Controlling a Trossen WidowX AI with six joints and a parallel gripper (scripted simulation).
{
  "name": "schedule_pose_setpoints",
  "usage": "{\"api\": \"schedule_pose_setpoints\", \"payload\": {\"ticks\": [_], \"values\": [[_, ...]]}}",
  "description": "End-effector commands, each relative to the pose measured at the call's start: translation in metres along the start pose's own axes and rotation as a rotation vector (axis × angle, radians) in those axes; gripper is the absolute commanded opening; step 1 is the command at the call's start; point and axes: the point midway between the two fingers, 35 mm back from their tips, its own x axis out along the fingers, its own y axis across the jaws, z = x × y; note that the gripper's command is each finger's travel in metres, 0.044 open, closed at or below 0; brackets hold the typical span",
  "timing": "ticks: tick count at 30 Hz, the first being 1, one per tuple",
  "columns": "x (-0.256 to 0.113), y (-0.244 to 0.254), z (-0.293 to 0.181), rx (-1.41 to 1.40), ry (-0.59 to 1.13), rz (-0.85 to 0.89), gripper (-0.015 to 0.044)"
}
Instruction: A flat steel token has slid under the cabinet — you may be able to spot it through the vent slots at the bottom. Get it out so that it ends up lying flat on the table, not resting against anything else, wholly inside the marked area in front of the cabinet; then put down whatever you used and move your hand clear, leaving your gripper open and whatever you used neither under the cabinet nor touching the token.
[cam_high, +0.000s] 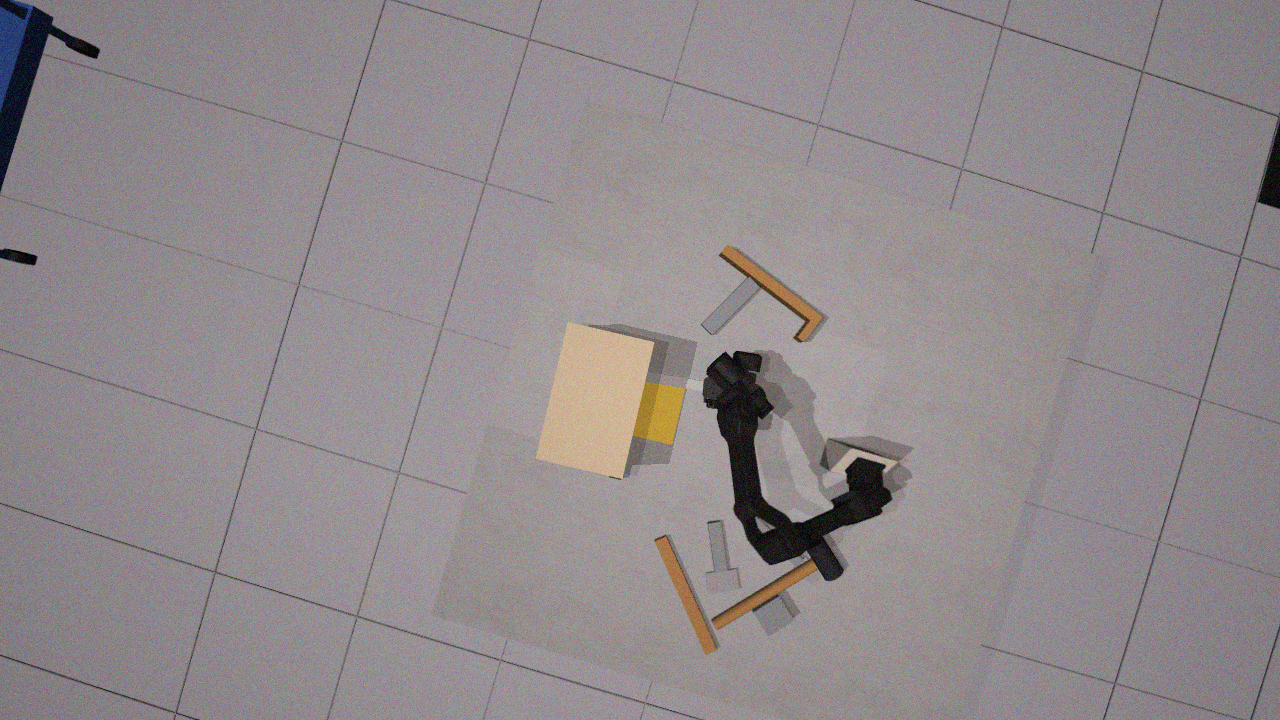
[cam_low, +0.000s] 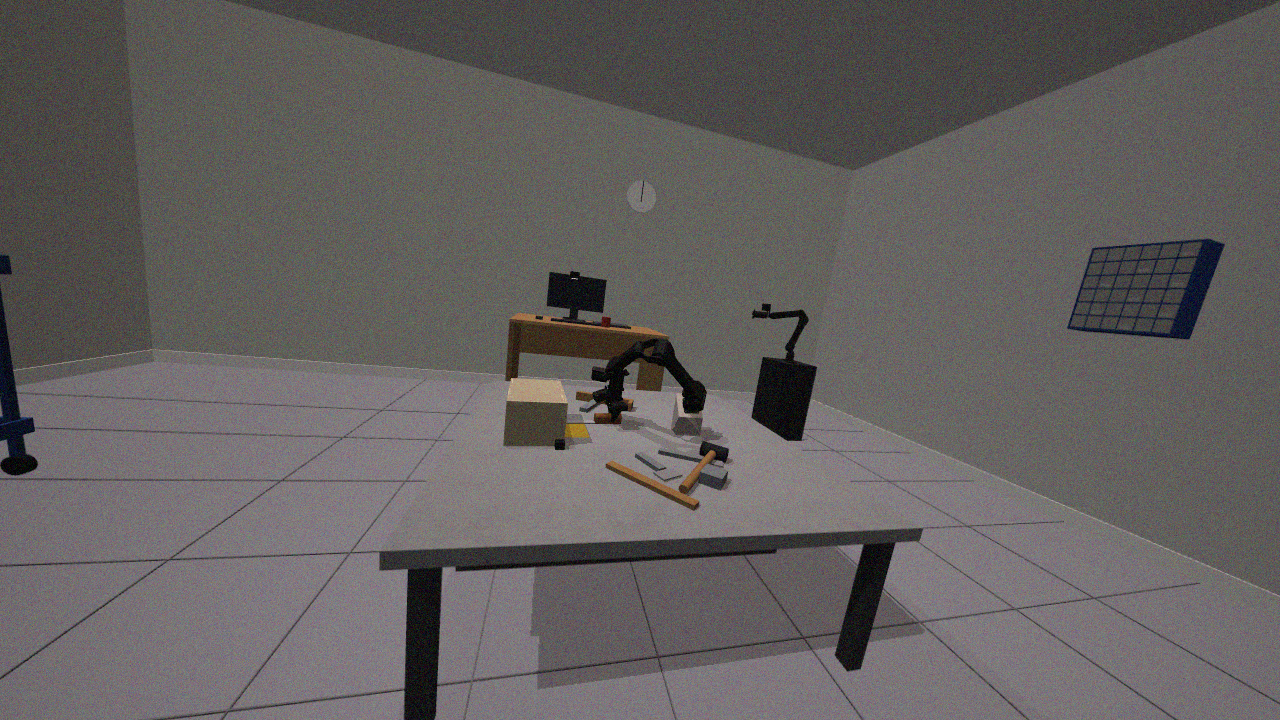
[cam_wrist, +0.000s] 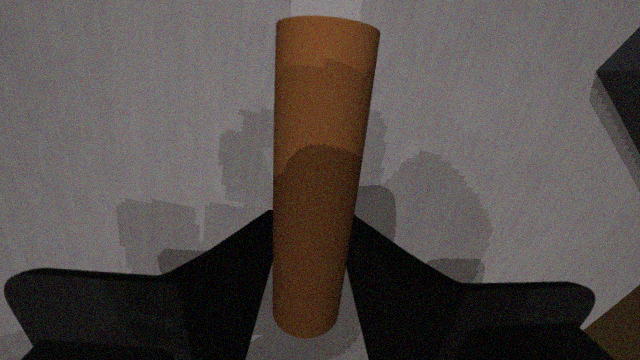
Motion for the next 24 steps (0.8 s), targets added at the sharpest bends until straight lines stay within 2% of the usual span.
{"api": "schedule_pose_setpoints", "payload": {"ticks": [1, 24], "values": [[0.0, -0.002, 0.008, 0.001, -0.002, -0.004, 0.0], [0.0, -0.001, 0.034, 0.0, -0.003, -0.003, 0.0]]}}
